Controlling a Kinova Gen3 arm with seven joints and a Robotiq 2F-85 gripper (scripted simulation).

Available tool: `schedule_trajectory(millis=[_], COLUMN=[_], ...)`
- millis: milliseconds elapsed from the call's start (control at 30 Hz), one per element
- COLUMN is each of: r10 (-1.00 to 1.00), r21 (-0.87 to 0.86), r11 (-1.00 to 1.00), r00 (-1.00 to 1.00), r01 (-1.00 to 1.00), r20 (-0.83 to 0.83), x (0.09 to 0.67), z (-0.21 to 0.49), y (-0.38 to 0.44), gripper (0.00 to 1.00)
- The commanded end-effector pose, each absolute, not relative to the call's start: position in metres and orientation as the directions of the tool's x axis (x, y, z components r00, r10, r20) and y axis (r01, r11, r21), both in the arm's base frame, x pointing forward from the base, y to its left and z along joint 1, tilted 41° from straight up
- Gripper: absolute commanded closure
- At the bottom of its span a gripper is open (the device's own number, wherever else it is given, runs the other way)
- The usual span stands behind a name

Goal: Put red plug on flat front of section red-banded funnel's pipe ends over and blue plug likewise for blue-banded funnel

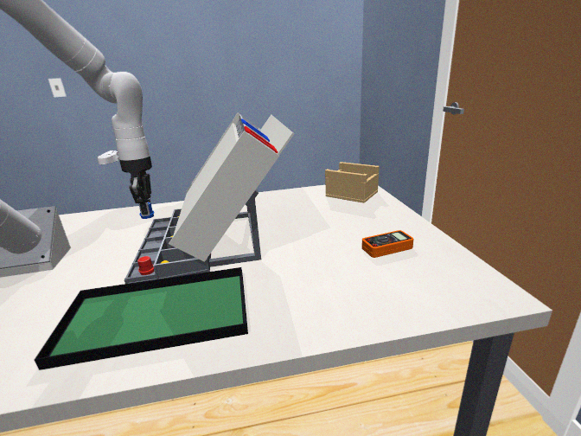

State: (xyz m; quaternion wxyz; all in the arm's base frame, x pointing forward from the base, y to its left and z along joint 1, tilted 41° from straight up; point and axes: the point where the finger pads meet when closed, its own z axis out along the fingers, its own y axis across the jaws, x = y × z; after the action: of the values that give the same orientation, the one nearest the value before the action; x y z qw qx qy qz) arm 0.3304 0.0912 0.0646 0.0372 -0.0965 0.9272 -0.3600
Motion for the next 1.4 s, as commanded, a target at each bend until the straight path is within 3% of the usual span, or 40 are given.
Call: schedule_trajectory(millis=[0, 67, 100, 1367], r10=[-0.22, -0.22, -0.207, -0.205], r21=[-0.655, -0.655, -0.67, -0.664], r11=[0.739, 0.739, 0.726, 0.733], r00=[-0.976, -0.976, -0.978, -0.979], r01=[-0.16, -0.16, -0.152, -0.147], r20=[-0.01, -0.01, -0.002, -0.009], x=[0.333, 0.333, 0.333, 0.341], z=[0.07, 0.07, 0.108, 0.071], y=[0.096, 0.096, 0.061, 0.031], gripper=[1.0, 1.0, 1.0, 1.0])
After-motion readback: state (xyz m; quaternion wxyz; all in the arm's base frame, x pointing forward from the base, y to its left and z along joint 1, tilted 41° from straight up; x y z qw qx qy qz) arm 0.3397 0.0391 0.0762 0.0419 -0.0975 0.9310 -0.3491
